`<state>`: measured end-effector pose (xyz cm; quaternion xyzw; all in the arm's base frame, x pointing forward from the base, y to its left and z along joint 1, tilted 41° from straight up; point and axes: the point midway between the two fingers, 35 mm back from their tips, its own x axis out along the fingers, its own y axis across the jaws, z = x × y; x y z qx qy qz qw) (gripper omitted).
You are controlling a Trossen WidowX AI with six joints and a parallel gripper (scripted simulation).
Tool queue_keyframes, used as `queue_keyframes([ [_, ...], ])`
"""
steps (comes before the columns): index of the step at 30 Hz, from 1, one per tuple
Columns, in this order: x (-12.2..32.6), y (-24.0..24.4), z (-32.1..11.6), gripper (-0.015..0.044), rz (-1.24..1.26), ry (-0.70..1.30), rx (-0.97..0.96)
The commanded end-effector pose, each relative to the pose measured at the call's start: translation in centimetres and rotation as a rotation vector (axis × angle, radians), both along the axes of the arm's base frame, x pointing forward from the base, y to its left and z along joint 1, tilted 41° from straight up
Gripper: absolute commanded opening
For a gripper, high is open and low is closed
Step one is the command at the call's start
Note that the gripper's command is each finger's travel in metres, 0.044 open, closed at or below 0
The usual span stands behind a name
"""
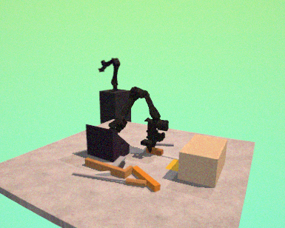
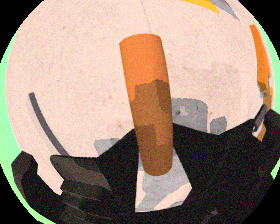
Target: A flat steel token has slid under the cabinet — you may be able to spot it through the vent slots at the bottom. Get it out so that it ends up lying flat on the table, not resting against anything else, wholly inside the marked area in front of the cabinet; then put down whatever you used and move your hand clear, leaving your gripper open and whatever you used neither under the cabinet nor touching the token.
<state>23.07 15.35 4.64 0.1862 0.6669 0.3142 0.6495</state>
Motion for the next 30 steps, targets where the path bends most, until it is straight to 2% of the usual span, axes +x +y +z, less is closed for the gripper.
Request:
queue_keyframes([
  [1,0.7,0.1,0.1,0.0000,-0.005,0.001,-0.001],
  [30,4.0,0.7,0.2,0.0000,-0.007,0.002,-0.001],
])
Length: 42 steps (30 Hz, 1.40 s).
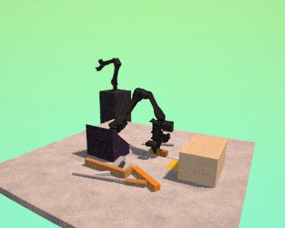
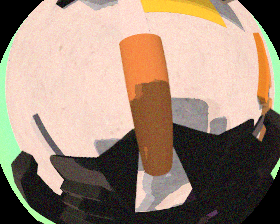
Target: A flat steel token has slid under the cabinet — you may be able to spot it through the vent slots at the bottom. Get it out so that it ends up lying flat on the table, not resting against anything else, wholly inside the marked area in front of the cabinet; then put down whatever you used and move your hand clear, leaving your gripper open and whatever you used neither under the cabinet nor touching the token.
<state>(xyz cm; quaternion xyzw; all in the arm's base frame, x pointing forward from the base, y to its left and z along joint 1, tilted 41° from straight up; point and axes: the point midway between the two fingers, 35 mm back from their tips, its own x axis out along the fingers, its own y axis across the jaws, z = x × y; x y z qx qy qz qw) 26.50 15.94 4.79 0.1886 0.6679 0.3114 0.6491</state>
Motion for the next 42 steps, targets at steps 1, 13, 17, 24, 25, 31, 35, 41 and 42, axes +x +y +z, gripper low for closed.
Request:
queue_keyframes([
  [1,0.7,0.1,0.1,0.0000,-0.001,-0.003,0.000],
  [13,2.0,0.3,0.1,0.0000,-0.002,-0.004,0.000],
  [17,2.4,0.4,0.2,0.0000,-0.002,-0.004,0.000],
  [24,3.2,0.5,0.2,0.0000,-0.002,-0.004,0.000],
  [25,3.3,0.5,0.2,0.0000,-0.002,-0.004,0.000],
  [31,3.9,0.7,0.2,0.0000,-0.002,-0.005,0.000],
  [35,4.3,0.7,0.3,0.0000,-0.002,-0.005,0.001],
  [41,4.9,0.8,0.3,0.0000,-0.002,-0.005,0.001],
  [42,5.0,0.8,0.3,0.0000,-0.002,-0.005,0.001],
])
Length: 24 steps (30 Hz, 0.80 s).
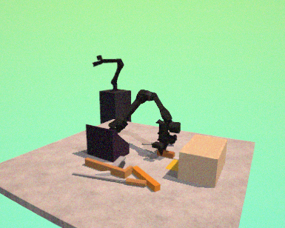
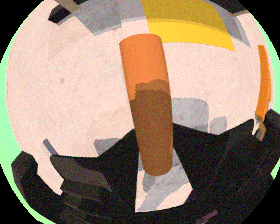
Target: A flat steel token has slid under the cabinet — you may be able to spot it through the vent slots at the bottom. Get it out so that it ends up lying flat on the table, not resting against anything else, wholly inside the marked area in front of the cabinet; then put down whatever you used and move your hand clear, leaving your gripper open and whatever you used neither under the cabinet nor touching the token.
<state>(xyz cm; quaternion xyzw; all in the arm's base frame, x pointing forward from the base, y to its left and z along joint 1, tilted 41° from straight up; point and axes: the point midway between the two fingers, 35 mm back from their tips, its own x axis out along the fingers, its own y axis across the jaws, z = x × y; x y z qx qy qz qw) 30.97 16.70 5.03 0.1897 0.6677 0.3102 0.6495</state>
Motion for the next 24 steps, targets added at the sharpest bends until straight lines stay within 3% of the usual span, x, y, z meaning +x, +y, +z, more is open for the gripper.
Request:
queue_keyframes([
  [1,0.6,0.1,0.1,0.0000,0.002,-0.006,0.001],
  [24,2.9,0.5,0.2,0.0000,0.002,-0.007,0.001],
])
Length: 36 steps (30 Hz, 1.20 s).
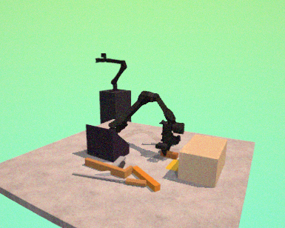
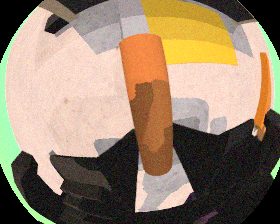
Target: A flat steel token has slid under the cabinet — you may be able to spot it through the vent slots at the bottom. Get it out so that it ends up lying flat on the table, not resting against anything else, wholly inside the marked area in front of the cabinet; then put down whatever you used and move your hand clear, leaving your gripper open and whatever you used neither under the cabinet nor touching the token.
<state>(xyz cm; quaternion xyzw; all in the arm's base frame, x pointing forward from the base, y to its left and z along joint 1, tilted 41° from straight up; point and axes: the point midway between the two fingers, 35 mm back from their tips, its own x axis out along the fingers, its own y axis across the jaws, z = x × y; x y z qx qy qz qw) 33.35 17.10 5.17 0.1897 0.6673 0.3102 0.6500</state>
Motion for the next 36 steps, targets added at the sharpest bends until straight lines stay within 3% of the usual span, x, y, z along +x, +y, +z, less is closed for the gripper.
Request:
queue_keyframes([
  [1,0.6,0.1,0.1,0.0000,0.002,-0.006,0.001],
  [36,3.8,0.6,0.2,0.0000,0.002,-0.008,0.001],
])
